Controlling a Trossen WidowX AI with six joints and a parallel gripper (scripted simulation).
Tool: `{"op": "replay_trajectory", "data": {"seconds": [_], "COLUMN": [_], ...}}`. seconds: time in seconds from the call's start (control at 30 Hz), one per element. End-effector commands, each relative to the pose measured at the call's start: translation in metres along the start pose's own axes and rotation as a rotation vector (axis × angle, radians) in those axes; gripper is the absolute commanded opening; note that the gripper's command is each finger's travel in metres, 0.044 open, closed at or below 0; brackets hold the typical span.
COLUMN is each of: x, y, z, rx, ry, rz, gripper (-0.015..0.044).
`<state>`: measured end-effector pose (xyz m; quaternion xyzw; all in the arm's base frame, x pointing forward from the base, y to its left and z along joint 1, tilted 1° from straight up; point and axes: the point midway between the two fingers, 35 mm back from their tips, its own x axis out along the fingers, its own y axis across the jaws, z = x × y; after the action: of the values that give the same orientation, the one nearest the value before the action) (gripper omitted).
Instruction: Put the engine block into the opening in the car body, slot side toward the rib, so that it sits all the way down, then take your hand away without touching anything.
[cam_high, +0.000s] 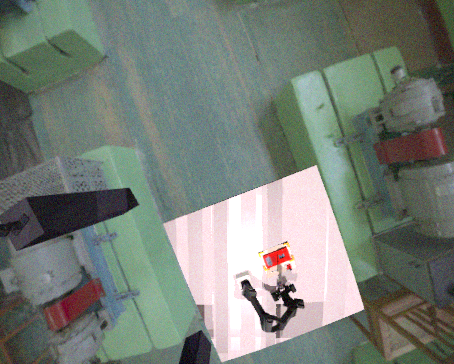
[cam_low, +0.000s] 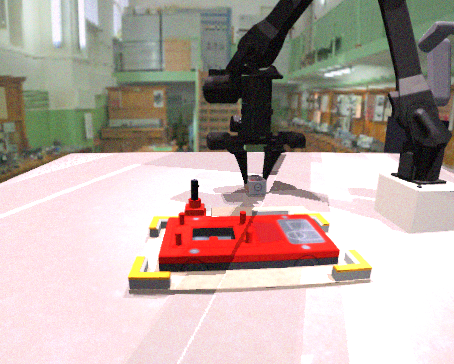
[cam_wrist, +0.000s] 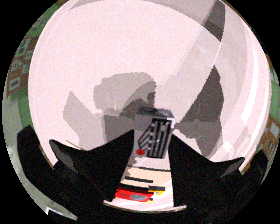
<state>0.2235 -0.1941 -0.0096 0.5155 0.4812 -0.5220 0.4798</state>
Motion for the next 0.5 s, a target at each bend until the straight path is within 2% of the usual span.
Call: {"op": "replay_trajectory", "data": {"seconds": [0.0, 0.47], "x": [-0.014, -0.057], "y": [0.004, 0.006], "z": [0.003, 0.005], "rx": [0.004, 0.004], "ry": [-0.011, -0.011], "rz": [0.009, 0.009], "gripper": [0.0, 0.0]}}
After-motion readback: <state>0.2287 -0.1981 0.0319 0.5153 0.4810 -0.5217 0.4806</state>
